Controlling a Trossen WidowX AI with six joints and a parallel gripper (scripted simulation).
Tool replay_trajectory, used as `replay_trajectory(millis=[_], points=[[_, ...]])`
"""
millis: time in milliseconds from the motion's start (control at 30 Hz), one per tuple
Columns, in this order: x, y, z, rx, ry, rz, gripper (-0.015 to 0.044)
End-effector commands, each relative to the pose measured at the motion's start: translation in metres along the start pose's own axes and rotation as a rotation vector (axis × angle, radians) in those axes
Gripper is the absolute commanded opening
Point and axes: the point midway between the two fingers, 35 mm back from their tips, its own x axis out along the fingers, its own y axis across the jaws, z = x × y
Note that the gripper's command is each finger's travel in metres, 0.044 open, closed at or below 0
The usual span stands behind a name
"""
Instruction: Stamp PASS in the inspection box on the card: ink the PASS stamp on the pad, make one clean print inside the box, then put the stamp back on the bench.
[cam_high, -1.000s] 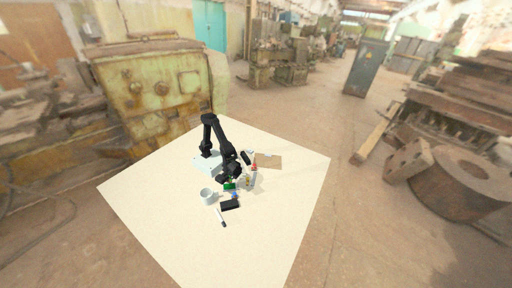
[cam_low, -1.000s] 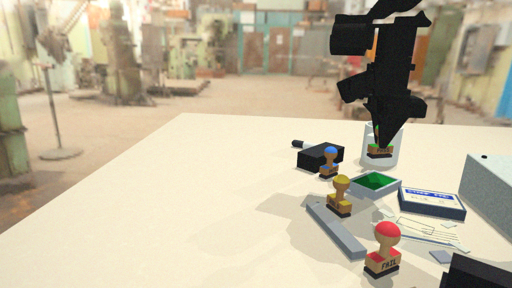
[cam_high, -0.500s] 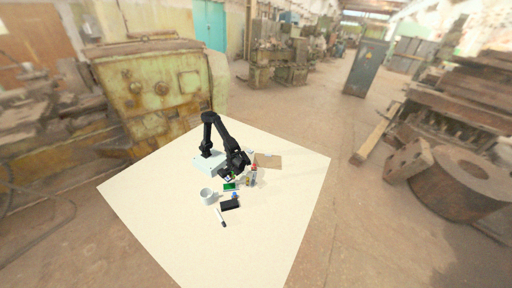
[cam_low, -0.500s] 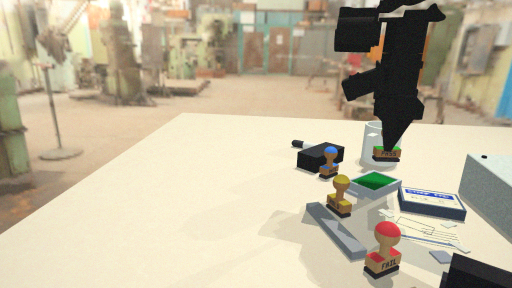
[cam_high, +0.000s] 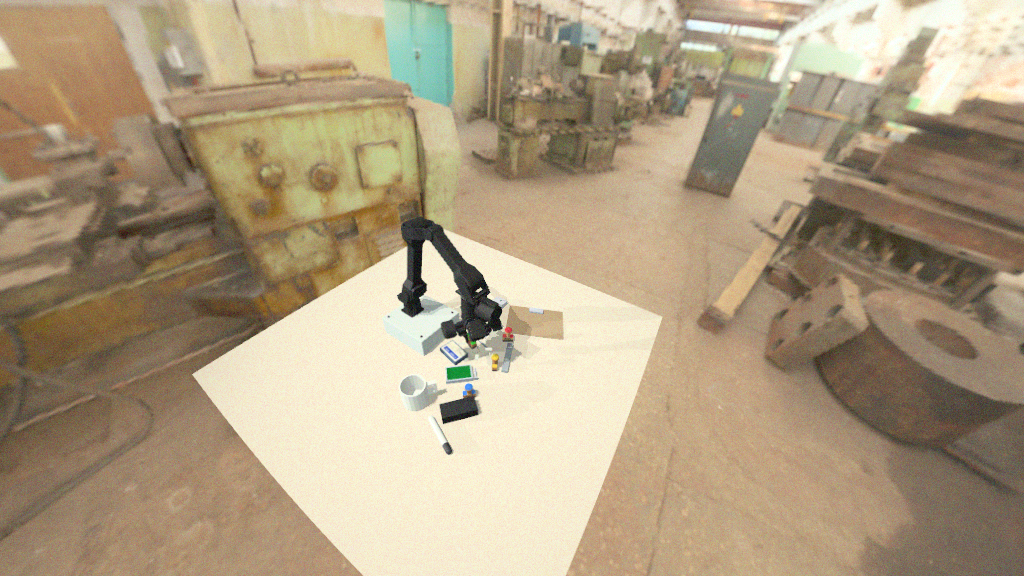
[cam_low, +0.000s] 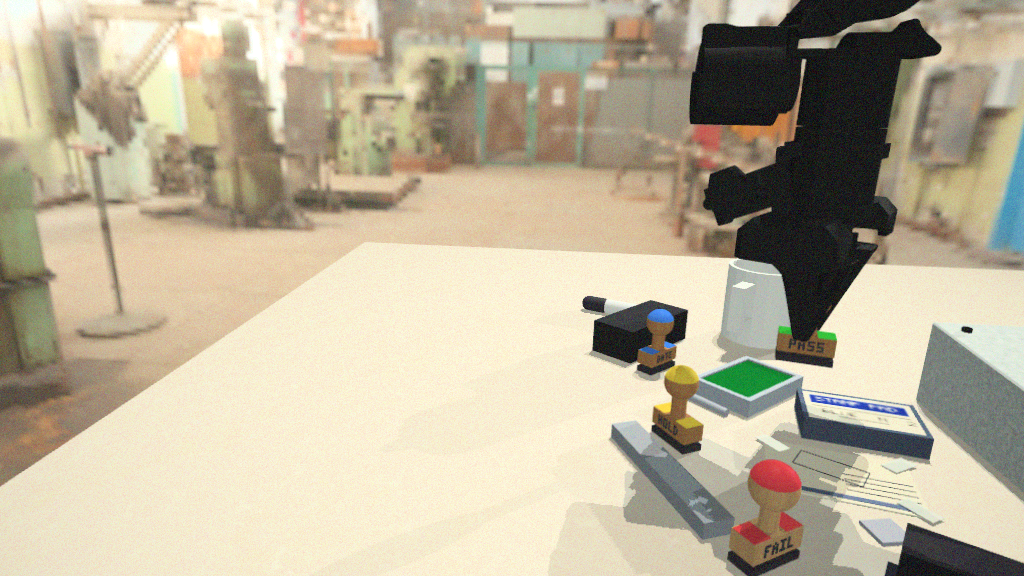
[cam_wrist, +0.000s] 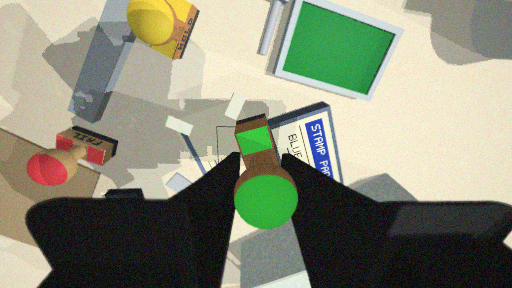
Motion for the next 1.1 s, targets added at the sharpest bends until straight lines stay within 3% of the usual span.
replay_trajectory(millis=[0,333,1067], points=[[0.0,0.007,-0.01,0.08,-0.001,0.007,0.0],[0.0,0.024,-0.036,0.305,0.002,0.01,0.0],[0.013,0.025,-0.036,0.307,0.001,0.01,0.0]])
